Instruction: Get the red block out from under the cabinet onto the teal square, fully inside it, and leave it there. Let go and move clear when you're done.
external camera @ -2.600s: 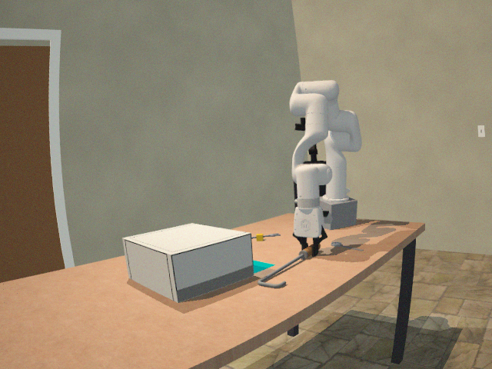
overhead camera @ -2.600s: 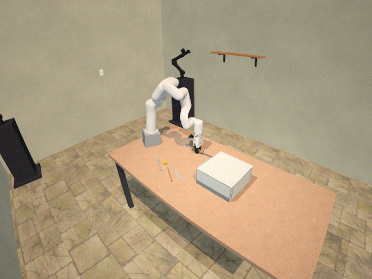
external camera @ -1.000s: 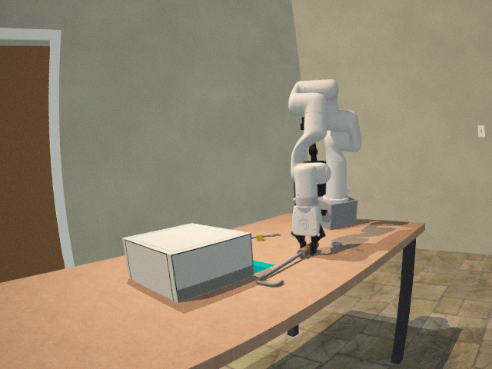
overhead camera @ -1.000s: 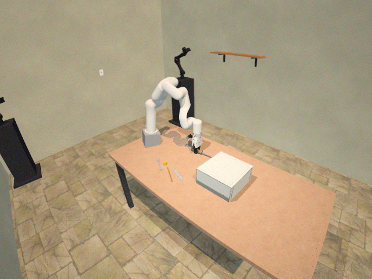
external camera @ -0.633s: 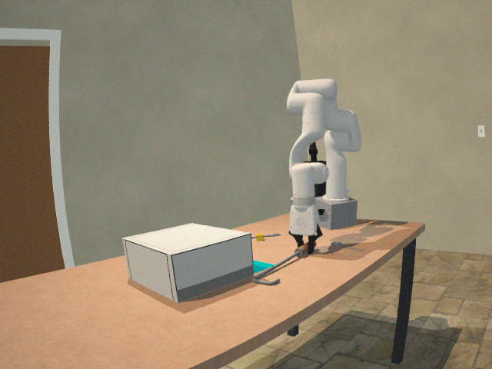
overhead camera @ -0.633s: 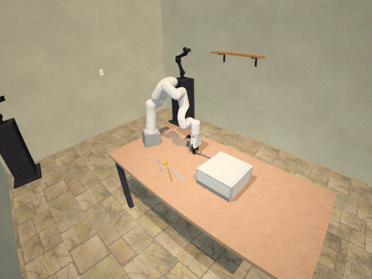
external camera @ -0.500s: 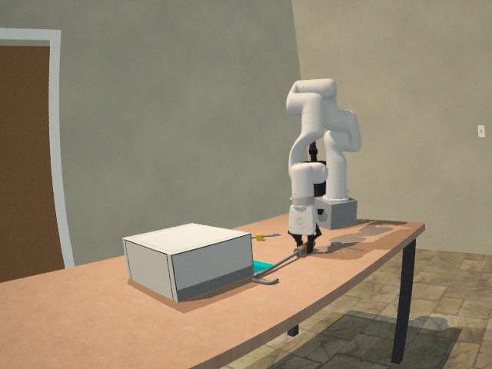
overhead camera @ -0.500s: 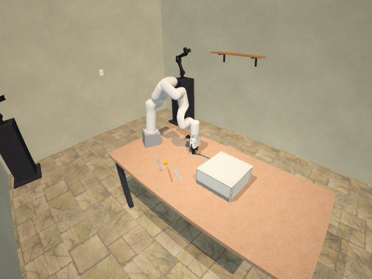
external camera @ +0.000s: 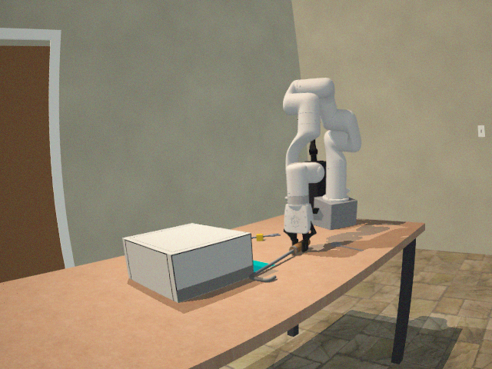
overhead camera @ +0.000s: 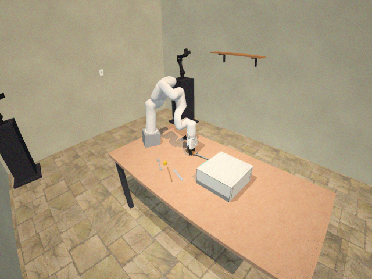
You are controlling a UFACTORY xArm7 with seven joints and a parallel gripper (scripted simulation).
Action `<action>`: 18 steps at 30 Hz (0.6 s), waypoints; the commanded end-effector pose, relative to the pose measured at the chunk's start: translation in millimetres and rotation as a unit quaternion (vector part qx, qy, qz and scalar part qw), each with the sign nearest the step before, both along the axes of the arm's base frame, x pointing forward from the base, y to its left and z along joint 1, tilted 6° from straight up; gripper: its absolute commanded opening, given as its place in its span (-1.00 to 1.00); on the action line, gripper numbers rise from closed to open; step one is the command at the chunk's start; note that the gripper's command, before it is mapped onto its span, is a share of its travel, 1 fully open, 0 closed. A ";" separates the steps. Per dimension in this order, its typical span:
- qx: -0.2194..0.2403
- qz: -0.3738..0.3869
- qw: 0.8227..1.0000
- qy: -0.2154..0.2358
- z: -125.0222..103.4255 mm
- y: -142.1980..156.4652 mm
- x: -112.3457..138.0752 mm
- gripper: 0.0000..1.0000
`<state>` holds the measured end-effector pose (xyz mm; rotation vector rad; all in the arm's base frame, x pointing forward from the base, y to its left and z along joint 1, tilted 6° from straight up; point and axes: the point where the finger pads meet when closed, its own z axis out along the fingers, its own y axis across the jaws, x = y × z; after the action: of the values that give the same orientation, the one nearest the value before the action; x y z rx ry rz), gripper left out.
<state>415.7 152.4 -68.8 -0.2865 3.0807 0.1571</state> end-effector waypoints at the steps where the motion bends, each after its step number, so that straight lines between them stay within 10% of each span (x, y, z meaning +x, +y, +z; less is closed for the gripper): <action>1: 0.000 -0.006 1.000 0.000 -0.8 -14.6 -2.1 -1.00; 18: 0.001 -0.017 1.000 0.001 -5.7 -57.4 -12.8 -1.00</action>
<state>403.8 107.7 -74.5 -0.2501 3.0877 0.1569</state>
